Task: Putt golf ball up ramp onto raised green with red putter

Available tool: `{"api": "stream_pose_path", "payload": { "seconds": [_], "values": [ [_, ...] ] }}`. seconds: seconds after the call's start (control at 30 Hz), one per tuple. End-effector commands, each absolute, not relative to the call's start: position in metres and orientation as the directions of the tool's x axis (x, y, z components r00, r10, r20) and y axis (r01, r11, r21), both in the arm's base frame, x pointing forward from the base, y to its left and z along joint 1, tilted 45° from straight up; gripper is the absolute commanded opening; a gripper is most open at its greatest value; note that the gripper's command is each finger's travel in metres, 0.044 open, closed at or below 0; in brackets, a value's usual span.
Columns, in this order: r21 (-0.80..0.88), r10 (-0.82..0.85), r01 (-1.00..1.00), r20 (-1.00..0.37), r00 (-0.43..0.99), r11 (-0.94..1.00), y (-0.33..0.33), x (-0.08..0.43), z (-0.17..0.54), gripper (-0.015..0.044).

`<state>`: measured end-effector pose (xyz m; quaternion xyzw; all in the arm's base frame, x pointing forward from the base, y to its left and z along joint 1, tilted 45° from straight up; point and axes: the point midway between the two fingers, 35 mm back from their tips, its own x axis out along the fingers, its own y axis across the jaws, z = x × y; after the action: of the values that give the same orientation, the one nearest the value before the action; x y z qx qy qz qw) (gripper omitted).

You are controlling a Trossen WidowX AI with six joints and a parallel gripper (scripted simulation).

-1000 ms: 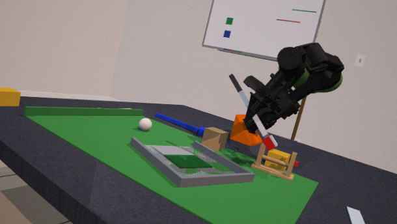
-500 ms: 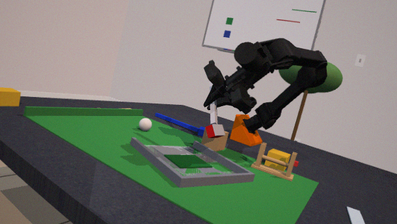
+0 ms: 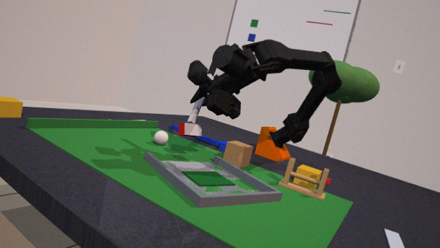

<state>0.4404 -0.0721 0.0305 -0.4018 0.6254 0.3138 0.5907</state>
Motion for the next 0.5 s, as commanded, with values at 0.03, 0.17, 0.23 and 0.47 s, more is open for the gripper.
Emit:
{"api": "stream_pose_path", "payload": {
  "seconds": [0.03,0.17,0.23,0.47],
  "values": [
    [-0.099,-0.223,-0.861,-0.975,-0.016,0.498,-0.104,0.445,0.01,0.0],
    [-0.095,-0.286,-0.855,-0.956,-0.064,0.509,-0.126,0.444,-0.01,0.0],
    [-0.092,-0.316,-0.853,-0.945,-0.088,0.514,-0.137,0.442,-0.019,0.0],
    [-0.086,-0.415,-0.845,-0.894,-0.167,0.527,-0.173,0.436,-0.052,0.0]
  ]
}}
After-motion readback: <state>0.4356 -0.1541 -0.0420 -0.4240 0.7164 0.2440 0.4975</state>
